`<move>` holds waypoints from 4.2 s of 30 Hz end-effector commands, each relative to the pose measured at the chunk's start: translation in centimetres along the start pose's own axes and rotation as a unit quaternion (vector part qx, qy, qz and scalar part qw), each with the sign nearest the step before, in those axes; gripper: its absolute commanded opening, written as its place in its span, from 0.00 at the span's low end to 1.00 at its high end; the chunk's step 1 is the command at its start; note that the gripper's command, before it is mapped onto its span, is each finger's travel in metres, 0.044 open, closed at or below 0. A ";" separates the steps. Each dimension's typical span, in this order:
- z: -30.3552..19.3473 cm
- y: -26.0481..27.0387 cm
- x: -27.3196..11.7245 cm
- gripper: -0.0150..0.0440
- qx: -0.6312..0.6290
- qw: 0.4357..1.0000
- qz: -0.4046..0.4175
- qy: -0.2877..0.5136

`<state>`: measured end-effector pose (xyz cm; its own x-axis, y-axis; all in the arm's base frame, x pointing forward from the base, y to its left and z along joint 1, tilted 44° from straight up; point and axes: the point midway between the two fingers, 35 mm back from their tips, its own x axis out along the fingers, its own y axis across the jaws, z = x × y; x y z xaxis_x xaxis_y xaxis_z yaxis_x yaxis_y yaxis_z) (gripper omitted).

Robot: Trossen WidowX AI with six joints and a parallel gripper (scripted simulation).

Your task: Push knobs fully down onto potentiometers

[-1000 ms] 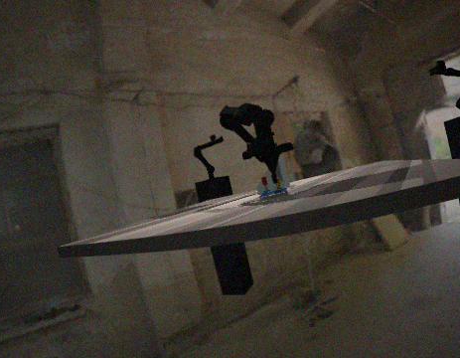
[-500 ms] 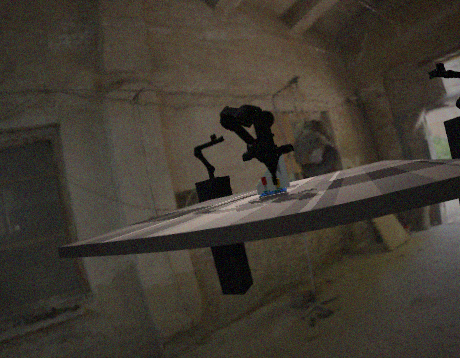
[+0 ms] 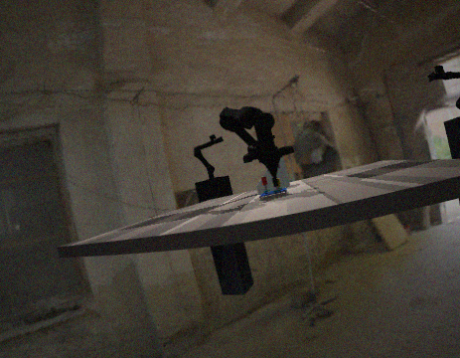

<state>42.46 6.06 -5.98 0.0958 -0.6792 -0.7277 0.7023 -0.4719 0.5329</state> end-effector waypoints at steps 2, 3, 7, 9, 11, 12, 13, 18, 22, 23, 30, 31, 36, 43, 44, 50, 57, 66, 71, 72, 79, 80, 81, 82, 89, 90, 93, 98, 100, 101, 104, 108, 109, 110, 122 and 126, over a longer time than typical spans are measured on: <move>0.1 0.2 1.0 0.25 0.005 1.000 -0.001 -0.004; 0.1 0.2 1.0 0.25 0.005 1.000 -0.001 -0.004; 0.1 0.2 1.0 0.25 0.005 1.000 -0.001 -0.004; 0.1 0.2 1.2 0.25 0.005 1.000 -0.001 -0.004; 0.1 0.2 1.3 0.25 0.005 1.000 -0.001 -0.004; 0.1 0.2 1.3 0.25 0.005 1.000 -0.001 -0.004; 0.1 0.2 1.3 0.25 0.005 1.000 -0.001 -0.004; 0.1 0.2 1.3 0.25 0.005 1.000 -0.001 -0.004; 0.1 0.2 1.3 0.25 0.005 1.000 -0.001 -0.004; 0.1 0.2 1.4 0.25 0.005 1.000 -0.001 -0.004; 0.1 0.2 1.4 0.25 0.005 1.000 -0.001 -0.004; 0.1 0.2 1.4 0.25 0.005 1.000 -0.001 -0.004; 0.1 0.2 1.4 0.25 0.005 1.000 -0.001 -0.004; 0.1 0.2 1.5 0.25 0.005 1.000 -0.001 -0.004; 0.1 0.2 1.5 0.25 0.005 1.000 -0.001 -0.004; 0.1 0.2 1.5 0.25 0.005 1.000 -0.001 -0.004; 0.1 0.2 1.5 0.25 0.005 1.000 -0.001 -0.004; 0.1 0.2 1.5 0.25 0.005 1.000 -0.001 -0.004; 0.1 0.2 1.6 0.25 0.005 1.000 -0.001 -0.004; 0.1 0.2 1.6 0.25 0.005 1.000 -0.001 -0.004; 0.1 0.2 1.6 0.25 0.005 1.000 -0.001 -0.004; 0.1 0.2 1.6 0.25 0.005 1.000 -0.001 -0.004; 0.1 0.2 1.6 0.25 0.005 1.000 -0.001 -0.004; 0.1 0.2 1.6 0.25 0.005 1.000 -0.001 -0.004; 0.1 0.2 1.7 0.25 0.005 1.000 -0.001 -0.004; 0.1 0.2 1.7 0.25 0.005 1.000 -0.001 -0.004; 0.1 0.2 1.7 0.25 0.005 1.000 -0.001 -0.004; 0.1 0.2 1.7 0.25 0.005 1.000 -0.001 -0.004; 0.1 0.2 1.8 0.25 0.005 1.000 -0.001 -0.004; 0.1 0.2 1.8 0.25 0.005 1.000 -0.001 -0.004; 0.1 0.2 1.8 0.25 0.005 1.000 -0.001 -0.004; 0.1 0.2 1.8 0.25 0.005 1.000 -0.001 -0.004; 0.1 0.2 1.8 0.25 0.005 1.000 -0.001 -0.004; 0.1 0.2 1.8 0.25 0.005 1.000 -0.001 -0.004; 0.1 0.2 1.3 0.25 0.005 1.000 -0.001 -0.004; 0.1 0.2 0.7 0.25 0.005 1.000 -0.001 -0.004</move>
<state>42.59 5.49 -6.51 0.0923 -0.6815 -0.7260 0.7033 -0.4716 0.5320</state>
